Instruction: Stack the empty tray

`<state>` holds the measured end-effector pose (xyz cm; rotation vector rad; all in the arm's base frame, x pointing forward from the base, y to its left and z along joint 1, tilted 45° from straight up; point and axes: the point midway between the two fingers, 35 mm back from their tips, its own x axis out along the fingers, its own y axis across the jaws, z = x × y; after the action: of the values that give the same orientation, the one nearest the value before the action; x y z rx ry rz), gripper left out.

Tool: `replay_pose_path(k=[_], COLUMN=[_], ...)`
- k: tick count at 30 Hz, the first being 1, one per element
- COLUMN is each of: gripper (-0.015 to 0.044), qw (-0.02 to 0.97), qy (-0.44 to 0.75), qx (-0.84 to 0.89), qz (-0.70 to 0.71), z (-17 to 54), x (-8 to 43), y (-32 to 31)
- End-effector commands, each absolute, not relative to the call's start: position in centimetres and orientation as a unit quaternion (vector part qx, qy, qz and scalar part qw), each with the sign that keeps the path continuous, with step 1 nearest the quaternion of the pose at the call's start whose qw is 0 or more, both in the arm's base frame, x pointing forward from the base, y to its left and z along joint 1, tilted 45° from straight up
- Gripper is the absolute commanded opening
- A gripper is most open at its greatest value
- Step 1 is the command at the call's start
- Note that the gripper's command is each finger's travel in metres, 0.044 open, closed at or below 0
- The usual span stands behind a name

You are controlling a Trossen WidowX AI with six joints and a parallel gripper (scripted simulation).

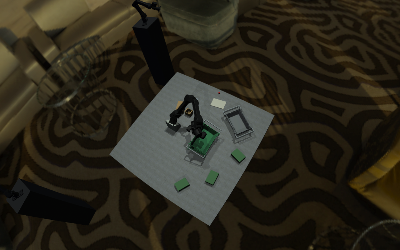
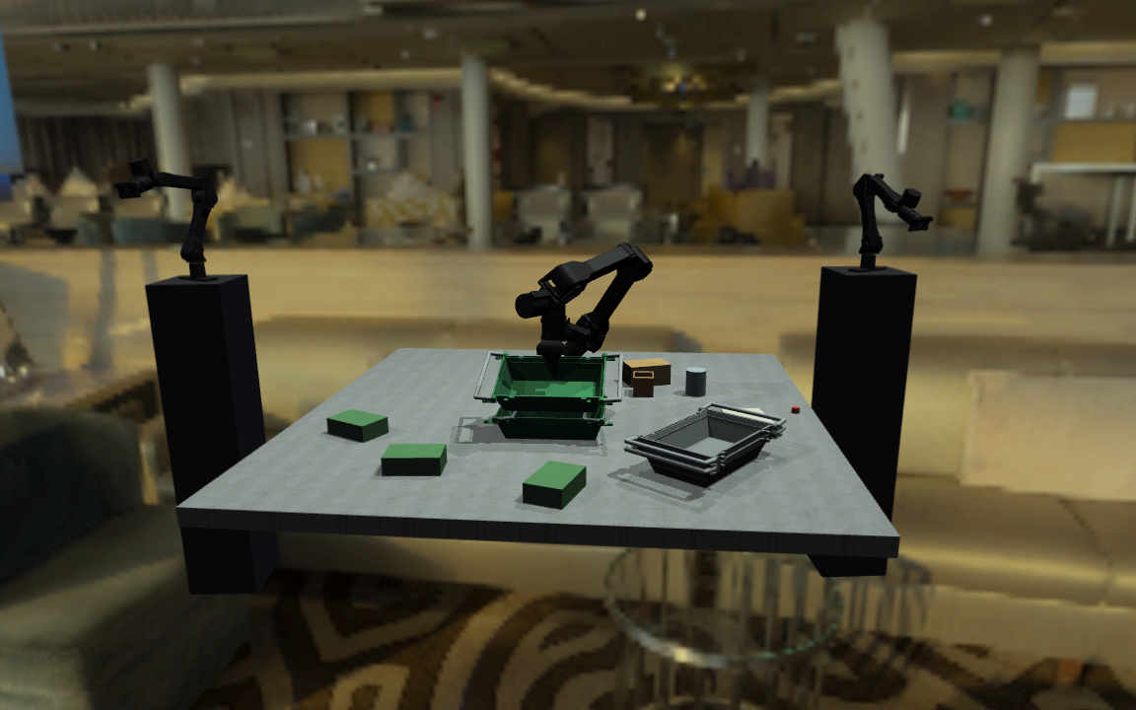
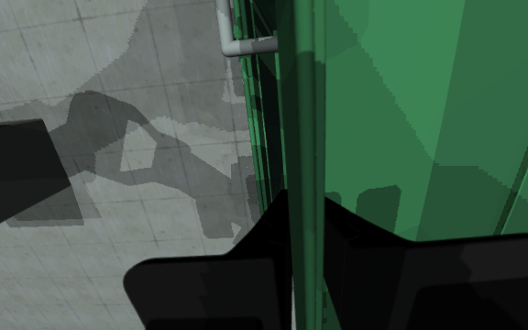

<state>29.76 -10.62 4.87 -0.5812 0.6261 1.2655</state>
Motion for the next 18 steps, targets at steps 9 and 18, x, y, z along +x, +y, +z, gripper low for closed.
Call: replay_pose_path(k=[9,18], gripper=[0.0,0.0], qw=[0.717,0.717], qy=[0.286,0.286], qx=[-0.262,-0.262], qz=[0.579,0.579], z=[4.18,4.16], x=[29.34,29.34], y=[-9.76,-9.75])
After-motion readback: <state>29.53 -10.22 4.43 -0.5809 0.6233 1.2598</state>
